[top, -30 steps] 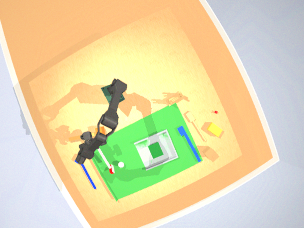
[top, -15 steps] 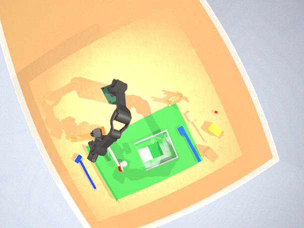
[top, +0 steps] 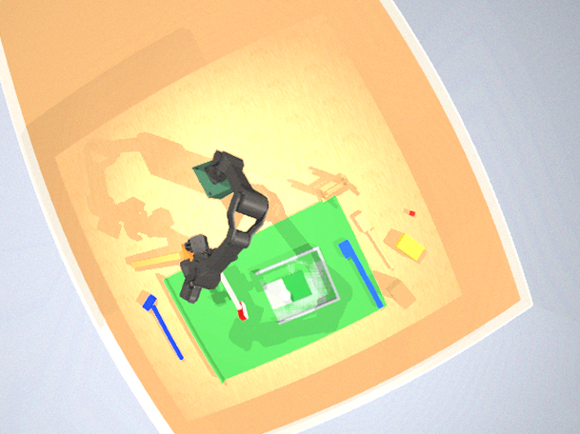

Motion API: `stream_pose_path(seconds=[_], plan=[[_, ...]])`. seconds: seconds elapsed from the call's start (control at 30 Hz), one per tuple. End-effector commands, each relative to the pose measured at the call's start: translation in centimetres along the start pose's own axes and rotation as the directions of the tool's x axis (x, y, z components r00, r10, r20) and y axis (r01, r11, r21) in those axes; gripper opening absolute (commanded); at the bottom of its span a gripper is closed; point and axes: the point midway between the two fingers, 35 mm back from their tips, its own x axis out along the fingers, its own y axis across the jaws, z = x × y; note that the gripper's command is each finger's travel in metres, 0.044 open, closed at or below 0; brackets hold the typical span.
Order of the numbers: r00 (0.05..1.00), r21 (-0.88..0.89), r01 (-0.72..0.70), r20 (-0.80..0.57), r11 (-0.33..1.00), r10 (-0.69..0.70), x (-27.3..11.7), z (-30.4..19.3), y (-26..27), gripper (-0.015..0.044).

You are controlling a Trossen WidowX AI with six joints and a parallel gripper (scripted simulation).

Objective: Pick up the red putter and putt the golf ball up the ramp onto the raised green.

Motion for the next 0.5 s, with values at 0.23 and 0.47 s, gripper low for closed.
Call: stream_pose_path(seconds=[0.23, 0.47], plan=[[1.000, -0.007, -0.015, -0.026, 1.000, 0.015, -2.47, -0.35, 0.16, 0.0000], [1.000, -0.007, -0.015, -0.026, 1.000, 0.015, -2.47, -0.35, 0.16, 0.0000]])
